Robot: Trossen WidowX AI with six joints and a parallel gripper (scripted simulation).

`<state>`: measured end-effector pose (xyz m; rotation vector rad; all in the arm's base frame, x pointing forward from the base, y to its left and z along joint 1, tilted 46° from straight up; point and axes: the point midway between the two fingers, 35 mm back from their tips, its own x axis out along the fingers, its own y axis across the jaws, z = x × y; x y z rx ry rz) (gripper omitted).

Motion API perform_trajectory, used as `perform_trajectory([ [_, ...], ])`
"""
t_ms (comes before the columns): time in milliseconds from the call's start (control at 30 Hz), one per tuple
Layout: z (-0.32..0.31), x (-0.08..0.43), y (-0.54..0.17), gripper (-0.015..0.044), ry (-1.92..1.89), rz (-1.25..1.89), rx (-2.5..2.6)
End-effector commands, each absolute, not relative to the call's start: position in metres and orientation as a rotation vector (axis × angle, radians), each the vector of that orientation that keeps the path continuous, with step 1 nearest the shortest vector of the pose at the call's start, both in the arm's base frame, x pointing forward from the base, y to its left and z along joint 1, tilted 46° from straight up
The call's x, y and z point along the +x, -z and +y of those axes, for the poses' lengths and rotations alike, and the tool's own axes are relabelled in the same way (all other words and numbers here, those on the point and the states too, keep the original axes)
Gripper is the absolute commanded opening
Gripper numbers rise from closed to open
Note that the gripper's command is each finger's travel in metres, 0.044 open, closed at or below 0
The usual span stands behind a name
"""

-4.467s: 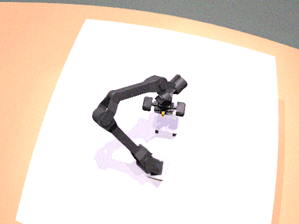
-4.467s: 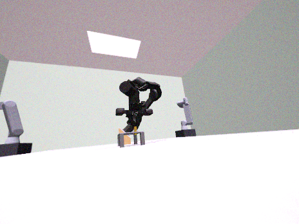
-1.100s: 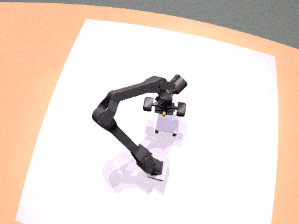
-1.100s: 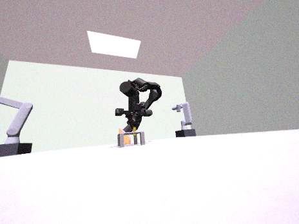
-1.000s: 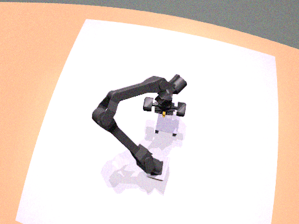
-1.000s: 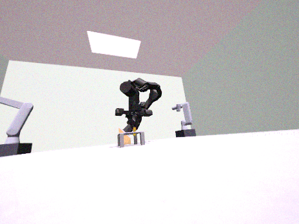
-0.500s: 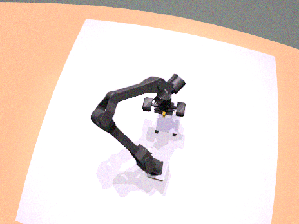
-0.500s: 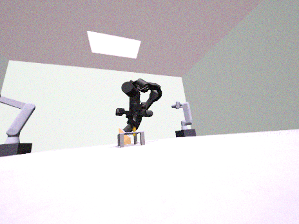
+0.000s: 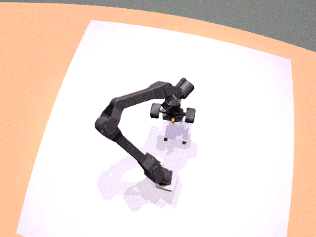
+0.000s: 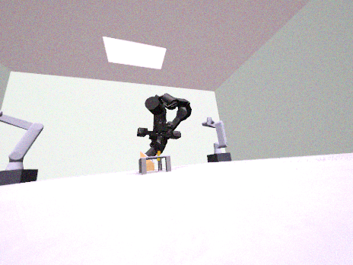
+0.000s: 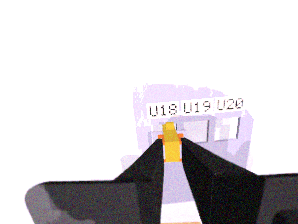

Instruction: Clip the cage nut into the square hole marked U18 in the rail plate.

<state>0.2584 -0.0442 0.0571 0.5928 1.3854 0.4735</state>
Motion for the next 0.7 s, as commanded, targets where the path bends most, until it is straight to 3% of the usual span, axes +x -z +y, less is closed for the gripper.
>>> perform_trajectory([
  [0,-0.0441,0.258,-0.0574,0.0037,-0.463,1.388,0.586],
  [667,-0.0425,0.2582,-0.0576,0.0037,-0.436,1.395,0.564],
])
